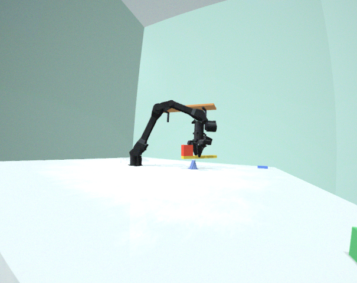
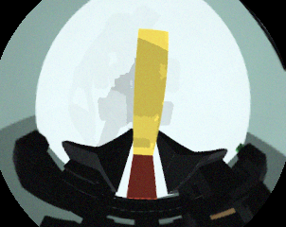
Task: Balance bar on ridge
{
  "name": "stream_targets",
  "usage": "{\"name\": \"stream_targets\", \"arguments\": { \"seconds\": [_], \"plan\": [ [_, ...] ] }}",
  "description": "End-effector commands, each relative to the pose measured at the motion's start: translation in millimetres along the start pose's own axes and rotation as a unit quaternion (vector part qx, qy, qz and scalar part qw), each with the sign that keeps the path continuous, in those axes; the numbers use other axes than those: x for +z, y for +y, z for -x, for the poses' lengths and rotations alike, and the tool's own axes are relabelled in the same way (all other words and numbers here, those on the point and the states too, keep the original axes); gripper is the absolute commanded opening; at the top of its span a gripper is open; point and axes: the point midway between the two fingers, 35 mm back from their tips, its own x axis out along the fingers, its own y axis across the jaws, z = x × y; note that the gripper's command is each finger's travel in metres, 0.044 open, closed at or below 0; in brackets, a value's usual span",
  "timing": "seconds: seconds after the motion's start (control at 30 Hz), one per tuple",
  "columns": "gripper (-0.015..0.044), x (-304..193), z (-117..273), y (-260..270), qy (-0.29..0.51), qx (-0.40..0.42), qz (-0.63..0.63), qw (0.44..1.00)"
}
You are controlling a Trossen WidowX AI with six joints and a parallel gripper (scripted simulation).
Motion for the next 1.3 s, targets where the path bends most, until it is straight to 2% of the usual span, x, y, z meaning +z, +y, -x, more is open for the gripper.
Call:
{"name": "stream_targets", "arguments": {
  "seconds": [0.0,1.27],
  "plan": [
    [0.0000,0.2,-0.2,0.4,-0.001,0.001,-0.001,1.000],
    [0.0000,0.1,-3.3,0.3,-0.001,0.001,-0.001,1.000]
  ]
}}
